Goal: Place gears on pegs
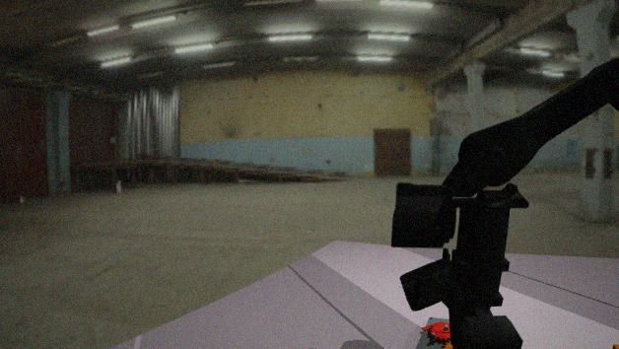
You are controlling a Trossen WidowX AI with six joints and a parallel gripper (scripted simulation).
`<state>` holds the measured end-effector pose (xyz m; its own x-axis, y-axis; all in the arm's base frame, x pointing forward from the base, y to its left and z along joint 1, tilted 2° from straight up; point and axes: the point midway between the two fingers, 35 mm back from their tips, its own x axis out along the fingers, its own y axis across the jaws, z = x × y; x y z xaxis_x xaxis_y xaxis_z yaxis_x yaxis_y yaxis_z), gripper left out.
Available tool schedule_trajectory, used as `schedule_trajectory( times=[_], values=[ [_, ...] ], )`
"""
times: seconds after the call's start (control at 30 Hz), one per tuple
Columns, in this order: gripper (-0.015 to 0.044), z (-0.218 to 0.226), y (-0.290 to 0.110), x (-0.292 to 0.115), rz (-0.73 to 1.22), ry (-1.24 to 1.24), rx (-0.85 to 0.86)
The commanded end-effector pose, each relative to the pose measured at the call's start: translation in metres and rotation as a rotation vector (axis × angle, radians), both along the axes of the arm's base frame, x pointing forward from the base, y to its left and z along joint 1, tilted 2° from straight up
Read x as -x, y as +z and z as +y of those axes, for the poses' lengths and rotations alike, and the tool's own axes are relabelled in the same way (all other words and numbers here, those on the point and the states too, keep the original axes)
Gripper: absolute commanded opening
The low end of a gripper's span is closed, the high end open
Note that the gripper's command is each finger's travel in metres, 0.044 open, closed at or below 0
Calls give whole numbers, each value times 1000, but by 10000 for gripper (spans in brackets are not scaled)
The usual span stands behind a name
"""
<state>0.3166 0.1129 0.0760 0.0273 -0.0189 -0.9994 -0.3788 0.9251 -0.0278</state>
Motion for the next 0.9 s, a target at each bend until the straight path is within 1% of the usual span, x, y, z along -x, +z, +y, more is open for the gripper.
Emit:
schedule_trajectory(
  times=[0.0, 0.1, 0.17, 0.27, 0.47, 0.87],
  values=[
    [440, 51, 0, 21, 12, 13, -8],
    [440, 84, -1, 37, 19, 20, -9],
    [440, 92, -1, 41, 20, 22, -9],
    [440, 92, -2, 41, 20, 22, -9],
    [440, 92, -23, 41, 20, 22, -9],
    [440, 92, -36, 40, 20, 22, -9]
  ],
)
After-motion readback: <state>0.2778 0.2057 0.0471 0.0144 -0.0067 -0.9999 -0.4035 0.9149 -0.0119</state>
